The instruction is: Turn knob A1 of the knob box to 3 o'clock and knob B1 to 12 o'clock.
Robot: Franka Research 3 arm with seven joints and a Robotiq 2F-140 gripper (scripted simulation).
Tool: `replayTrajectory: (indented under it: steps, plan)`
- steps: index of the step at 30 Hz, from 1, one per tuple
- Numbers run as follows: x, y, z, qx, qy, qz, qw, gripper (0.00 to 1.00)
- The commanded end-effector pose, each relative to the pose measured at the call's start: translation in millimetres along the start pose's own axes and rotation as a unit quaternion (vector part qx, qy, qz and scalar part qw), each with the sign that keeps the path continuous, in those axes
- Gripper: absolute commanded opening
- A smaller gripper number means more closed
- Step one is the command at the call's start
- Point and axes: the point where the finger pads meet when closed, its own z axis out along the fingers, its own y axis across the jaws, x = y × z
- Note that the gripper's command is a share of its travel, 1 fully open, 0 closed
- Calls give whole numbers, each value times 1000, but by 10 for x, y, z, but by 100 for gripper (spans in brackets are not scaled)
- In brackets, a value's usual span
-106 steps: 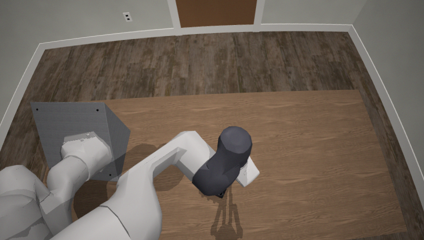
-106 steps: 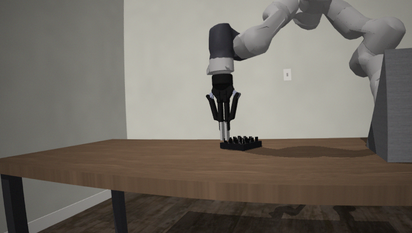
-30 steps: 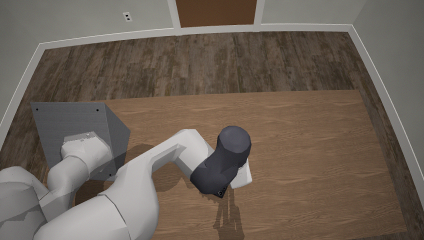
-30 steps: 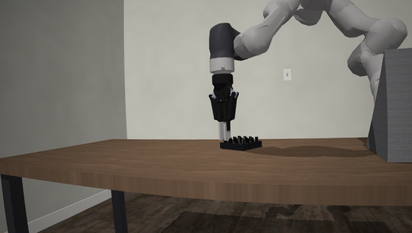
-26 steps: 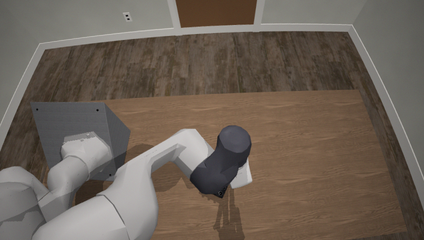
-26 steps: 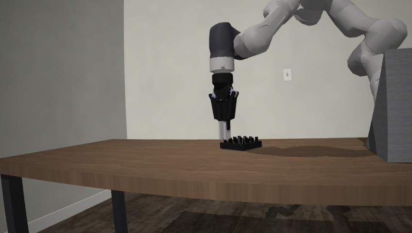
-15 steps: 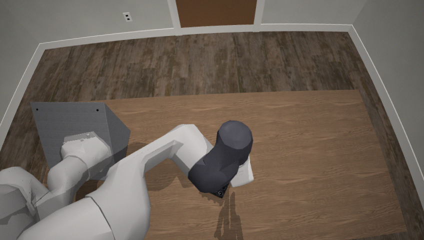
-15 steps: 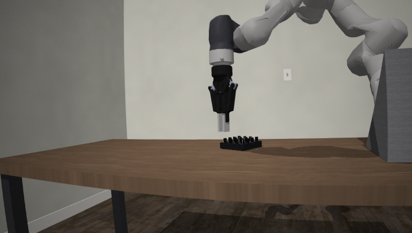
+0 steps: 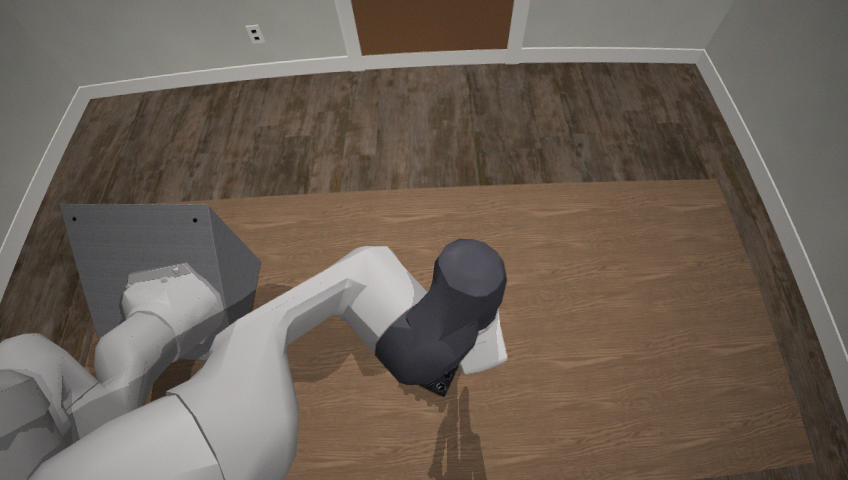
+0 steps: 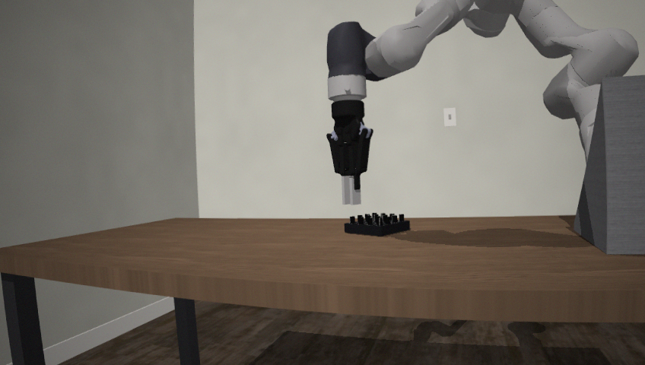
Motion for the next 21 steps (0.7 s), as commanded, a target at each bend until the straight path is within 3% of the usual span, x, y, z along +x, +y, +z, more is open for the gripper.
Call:
replayTrajectory:
  steps: [1,5,8,21]
  plan:
    - [-5,5,-20,-1,0,-3,1000,12]
    - [-6,7,-23,-1,0,-20,1000,12]
    - [-9,12,-37,-1,0,-93,996,12]
    - [-11,18,-57,-1,0,-188,982,12]
